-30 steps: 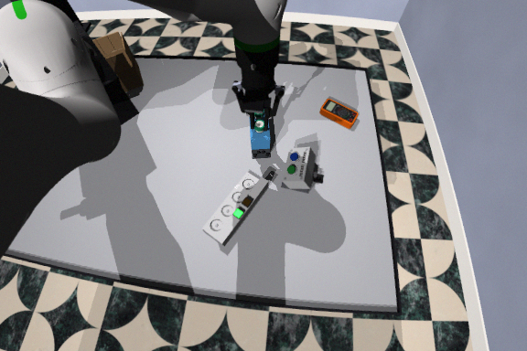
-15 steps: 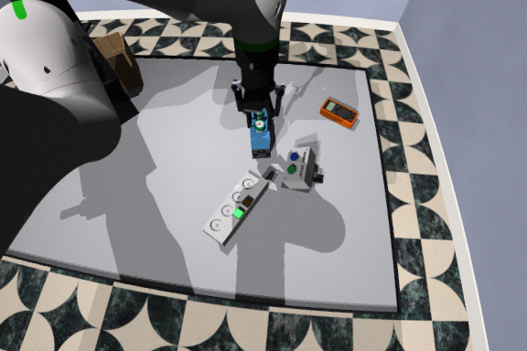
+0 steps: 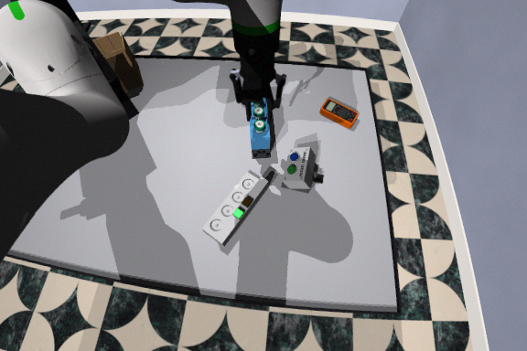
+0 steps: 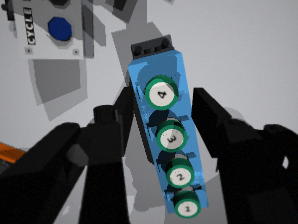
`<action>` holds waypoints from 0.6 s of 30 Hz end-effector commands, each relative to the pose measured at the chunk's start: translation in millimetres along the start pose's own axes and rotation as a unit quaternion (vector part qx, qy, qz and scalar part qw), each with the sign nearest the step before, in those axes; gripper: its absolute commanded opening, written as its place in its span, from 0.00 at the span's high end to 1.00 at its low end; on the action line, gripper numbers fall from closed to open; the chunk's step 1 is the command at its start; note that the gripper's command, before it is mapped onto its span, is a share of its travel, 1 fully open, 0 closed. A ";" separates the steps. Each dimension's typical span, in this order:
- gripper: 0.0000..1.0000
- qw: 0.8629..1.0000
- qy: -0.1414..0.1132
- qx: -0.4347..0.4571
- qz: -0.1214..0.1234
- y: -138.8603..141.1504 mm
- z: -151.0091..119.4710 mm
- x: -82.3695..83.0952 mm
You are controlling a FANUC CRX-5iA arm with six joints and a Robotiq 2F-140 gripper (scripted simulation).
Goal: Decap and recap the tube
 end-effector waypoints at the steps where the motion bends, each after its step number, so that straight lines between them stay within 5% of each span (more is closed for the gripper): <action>1: 0.59 1.000 0.000 0.000 0.000 -0.3 -0.2 10.2; 3: 0.59 1.000 0.000 0.000 0.000 -0.3 -0.2 10.2; 4: 0.90 0.999 0.000 -0.034 0.000 -6.4 5.6 10.3; 18: 0.90 0.999 0.000 -0.034 0.000 -56.3 53.0 6.4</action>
Point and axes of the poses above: the point where the finger pads meet when closed, its own x axis back along the fingers, its own y axis across the jaws, z = x × y, the point moved 7 cm from there along x, back along the fingers
